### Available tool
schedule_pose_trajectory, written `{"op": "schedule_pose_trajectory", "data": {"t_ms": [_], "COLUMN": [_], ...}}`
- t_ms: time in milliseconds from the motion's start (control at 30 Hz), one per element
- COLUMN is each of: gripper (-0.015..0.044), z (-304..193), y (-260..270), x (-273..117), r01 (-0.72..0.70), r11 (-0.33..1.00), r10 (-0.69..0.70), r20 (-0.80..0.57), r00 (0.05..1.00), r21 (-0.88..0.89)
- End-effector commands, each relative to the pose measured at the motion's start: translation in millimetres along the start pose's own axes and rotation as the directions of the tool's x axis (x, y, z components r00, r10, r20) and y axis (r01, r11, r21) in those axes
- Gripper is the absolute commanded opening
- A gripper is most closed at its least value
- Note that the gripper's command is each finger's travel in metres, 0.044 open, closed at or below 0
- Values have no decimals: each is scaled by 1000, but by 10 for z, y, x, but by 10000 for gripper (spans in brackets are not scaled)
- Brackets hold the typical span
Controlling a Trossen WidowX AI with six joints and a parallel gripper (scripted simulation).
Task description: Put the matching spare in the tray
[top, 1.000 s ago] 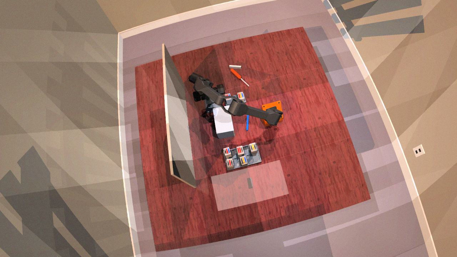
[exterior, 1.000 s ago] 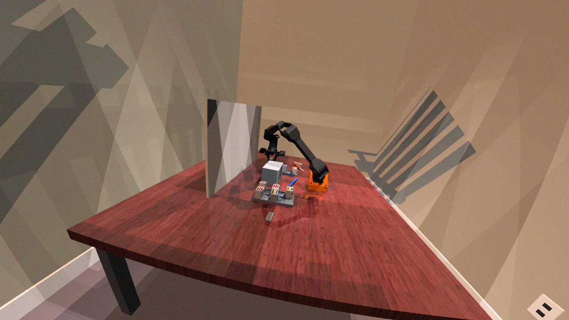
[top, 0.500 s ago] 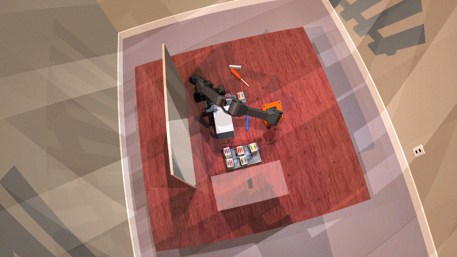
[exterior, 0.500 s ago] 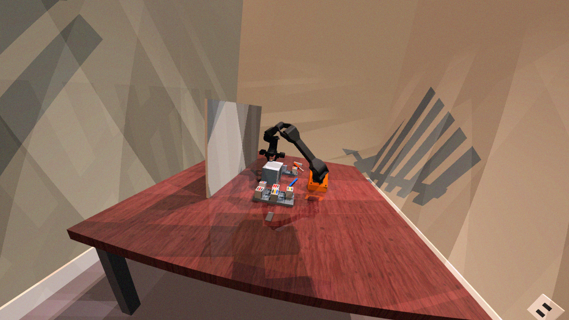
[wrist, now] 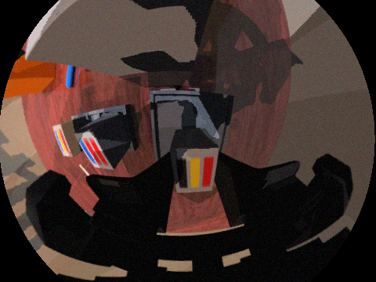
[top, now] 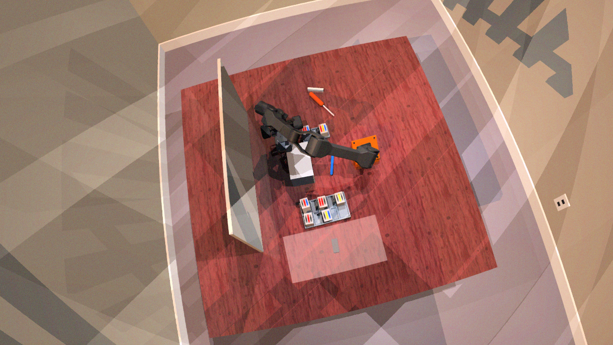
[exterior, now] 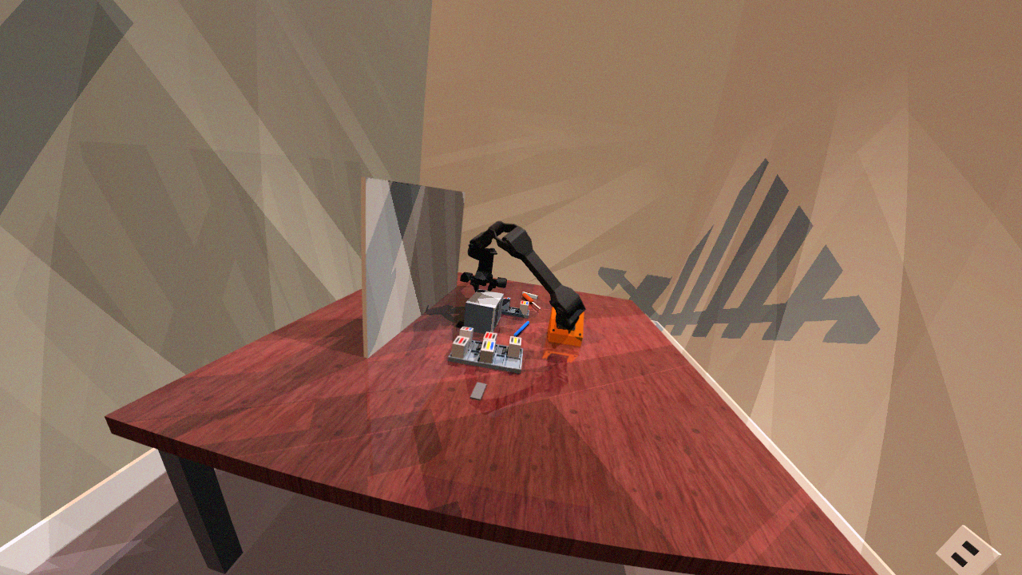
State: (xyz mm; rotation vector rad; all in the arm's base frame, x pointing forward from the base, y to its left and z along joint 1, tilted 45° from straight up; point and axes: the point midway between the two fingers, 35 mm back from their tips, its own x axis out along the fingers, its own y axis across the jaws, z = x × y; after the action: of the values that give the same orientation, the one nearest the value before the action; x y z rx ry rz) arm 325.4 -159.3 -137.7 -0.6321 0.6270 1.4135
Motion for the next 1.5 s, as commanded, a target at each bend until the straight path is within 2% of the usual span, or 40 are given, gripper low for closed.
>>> {"op": "schedule_pose_trajectory", "data": {"t_ms": [0,100,667,733,967,1467], "gripper": [0,0,440,440,440,440], "z": [7,9,4,-7,-3,-38], "y": [5,8,4,-9,10,-3], "x": [39,60,30,-69,-1014,-1047], "r01": [1,1,0,0,0,25], "r11": [1000,1000,1000,1000,1000,1000], "r10": [-1,-1,0,0,0,-25], "r20": [4,4,0,0,0,-13], "r00": [1000,1000,1000,1000,1000,1000], "r21": [4,4,0,0,5,9]}}
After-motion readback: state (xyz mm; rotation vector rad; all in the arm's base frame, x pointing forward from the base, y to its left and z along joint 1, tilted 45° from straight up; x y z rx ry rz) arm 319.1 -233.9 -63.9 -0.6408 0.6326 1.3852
